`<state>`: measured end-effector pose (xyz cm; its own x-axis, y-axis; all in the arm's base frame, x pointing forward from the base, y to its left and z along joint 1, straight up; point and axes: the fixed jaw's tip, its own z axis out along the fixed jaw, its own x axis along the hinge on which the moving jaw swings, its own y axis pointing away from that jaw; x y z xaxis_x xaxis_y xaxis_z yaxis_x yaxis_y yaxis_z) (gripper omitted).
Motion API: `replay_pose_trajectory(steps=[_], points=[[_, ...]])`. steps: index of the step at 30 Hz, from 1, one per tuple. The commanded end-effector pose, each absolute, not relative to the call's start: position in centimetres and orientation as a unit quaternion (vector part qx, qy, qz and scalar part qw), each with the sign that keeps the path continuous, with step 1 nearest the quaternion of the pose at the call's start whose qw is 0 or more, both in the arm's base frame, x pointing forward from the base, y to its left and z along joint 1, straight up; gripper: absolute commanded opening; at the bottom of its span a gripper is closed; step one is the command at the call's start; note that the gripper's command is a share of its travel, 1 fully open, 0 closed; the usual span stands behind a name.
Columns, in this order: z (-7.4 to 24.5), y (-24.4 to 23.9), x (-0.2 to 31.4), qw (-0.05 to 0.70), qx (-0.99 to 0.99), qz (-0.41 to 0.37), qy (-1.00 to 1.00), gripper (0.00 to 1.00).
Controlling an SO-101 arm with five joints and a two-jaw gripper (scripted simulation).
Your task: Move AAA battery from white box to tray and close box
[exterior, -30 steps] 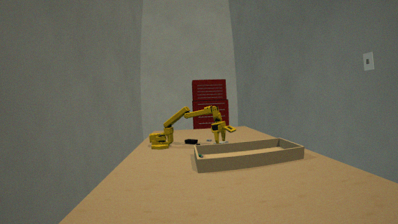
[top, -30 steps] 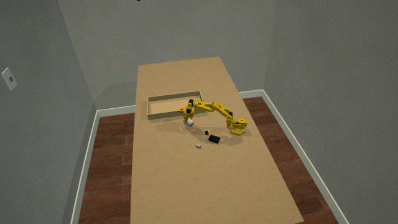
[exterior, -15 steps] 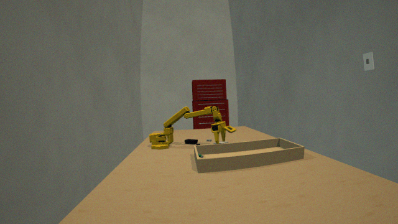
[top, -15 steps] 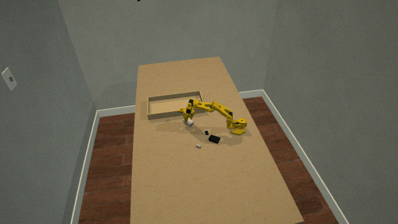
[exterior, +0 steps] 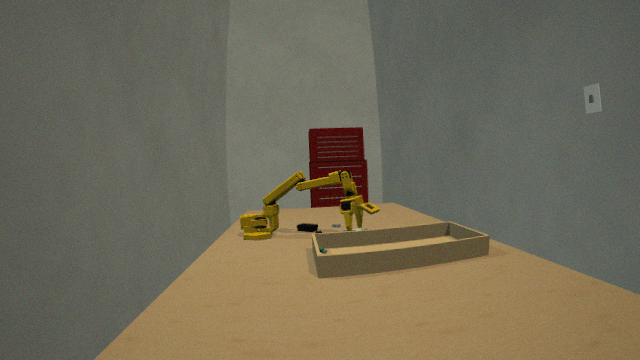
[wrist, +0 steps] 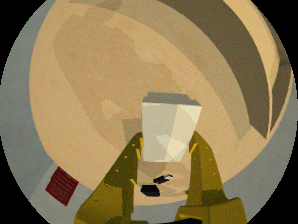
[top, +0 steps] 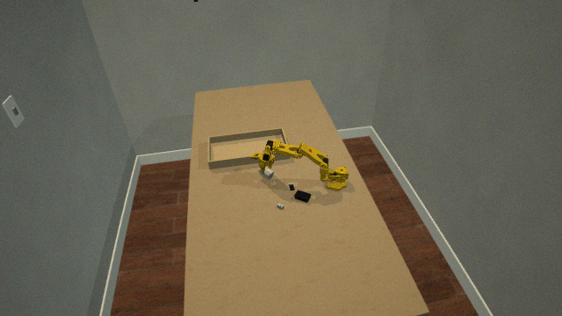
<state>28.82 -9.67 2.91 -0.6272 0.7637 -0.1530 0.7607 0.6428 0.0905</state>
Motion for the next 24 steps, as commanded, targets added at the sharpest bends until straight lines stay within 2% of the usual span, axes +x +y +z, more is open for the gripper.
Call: replay_pose_trajectory(steps=[1,24], points=[[3.57,-10.04,29.16,0.106,0.430,0.010,0.897,0.20],[3.34,-10.02,29.12,0.102,0.431,0.010,0.897,0.20]])
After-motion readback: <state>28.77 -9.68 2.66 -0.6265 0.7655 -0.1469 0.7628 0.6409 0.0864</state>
